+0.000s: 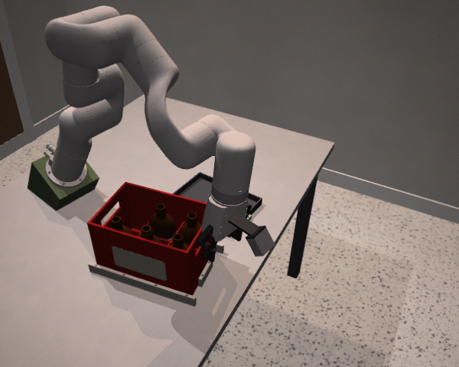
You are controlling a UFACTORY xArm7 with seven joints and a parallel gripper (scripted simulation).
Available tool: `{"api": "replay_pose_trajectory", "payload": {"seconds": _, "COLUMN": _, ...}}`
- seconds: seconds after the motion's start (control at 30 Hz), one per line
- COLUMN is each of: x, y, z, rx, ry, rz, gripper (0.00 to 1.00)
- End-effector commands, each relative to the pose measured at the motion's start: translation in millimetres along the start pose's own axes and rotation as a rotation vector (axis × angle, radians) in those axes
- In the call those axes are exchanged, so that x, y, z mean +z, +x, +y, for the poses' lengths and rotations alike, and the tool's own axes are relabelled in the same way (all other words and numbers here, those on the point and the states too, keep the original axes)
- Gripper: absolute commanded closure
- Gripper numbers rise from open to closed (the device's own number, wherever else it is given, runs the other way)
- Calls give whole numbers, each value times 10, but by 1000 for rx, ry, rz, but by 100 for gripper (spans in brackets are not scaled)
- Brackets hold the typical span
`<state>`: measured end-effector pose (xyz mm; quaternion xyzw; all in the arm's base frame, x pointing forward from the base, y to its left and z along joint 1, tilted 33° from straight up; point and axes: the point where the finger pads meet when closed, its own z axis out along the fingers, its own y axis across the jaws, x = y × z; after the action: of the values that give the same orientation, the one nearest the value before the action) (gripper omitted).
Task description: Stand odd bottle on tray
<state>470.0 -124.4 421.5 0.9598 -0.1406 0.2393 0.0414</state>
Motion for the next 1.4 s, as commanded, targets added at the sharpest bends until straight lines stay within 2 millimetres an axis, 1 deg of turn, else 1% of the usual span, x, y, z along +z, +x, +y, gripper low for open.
{"api": "replay_pose_trajectory", "payload": {"seconds": 0.0, "x": -20, "y": 13, "z": 0, "rx": 0, "ry": 0, "rz": 5, "gripper": 0}}
{"api": "replay_pose_trajectory", "payload": {"seconds": 0.53, "x": -20, "y": 13, "z": 0, "rx": 0, "ry": 0, "rz": 5, "gripper": 0}}
{"api": "replay_pose_trajectory", "payload": {"seconds": 0.6, "x": -33, "y": -10, "z": 13, "rx": 5, "ry": 0, "rz": 6, "gripper": 0}}
{"api": "replay_pose_trajectory", "payload": {"seconds": 0.67, "x": -99, "y": -138, "z": 83, "rx": 34, "ry": -2, "rz": 10, "gripper": 0}}
{"api": "replay_pose_trajectory", "payload": {"seconds": 0.73, "x": -194, "y": -360, "z": 191, "rx": 82, "ry": -3, "rz": 16, "gripper": 0}}
{"api": "replay_pose_trajectory", "payload": {"seconds": 0.8, "x": -224, "y": -446, "z": 228, "rx": 100, "ry": -3, "rz": 19, "gripper": 0}}
{"api": "replay_pose_trajectory", "payload": {"seconds": 0.93, "x": -298, "y": -710, "z": 329, "rx": 155, "ry": -1, "rz": 27, "gripper": 0}}
{"api": "replay_pose_trajectory", "payload": {"seconds": 1.03, "x": -334, "y": -905, "z": 391, "rx": 195, "ry": 2, "rz": 34, "gripper": 0}}
{"api": "replay_pose_trajectory", "payload": {"seconds": 1.1, "x": -334, "y": -905, "z": 391, "rx": 195, "ry": 2, "rz": 34, "gripper": 0}}
{"api": "replay_pose_trajectory", "payload": {"seconds": 1.13, "x": -356, "y": -1103, "z": 444, "rx": 235, "ry": 6, "rz": 40, "gripper": 0}}
{"api": "replay_pose_trajectory", "payload": {"seconds": 1.23, "x": -362, "y": -1253, "z": 478, "rx": 265, "ry": 10, "rz": 45, "gripper": 0}}
{"api": "replay_pose_trajectory", "payload": {"seconds": 1.27, "x": -362, "y": -1253, "z": 478, "rx": 265, "ry": 10, "rz": 45, "gripper": 0}}
{"api": "replay_pose_trajectory", "payload": {"seconds": 1.3, "x": -359, "y": -1403, "z": 506, "rx": 295, "ry": 14, "rz": 50, "gripper": 0}}
{"api": "replay_pose_trajectory", "payload": {"seconds": 1.33, "x": -355, "y": -1460, "z": 515, "rx": 306, "ry": 16, "rz": 52, "gripper": 0}}
{"api": "replay_pose_trajectory", "payload": {"seconds": 1.37, "x": -355, "y": -1460, "z": 515, "rx": 306, "ry": 16, "rz": 52, "gripper": 0}}
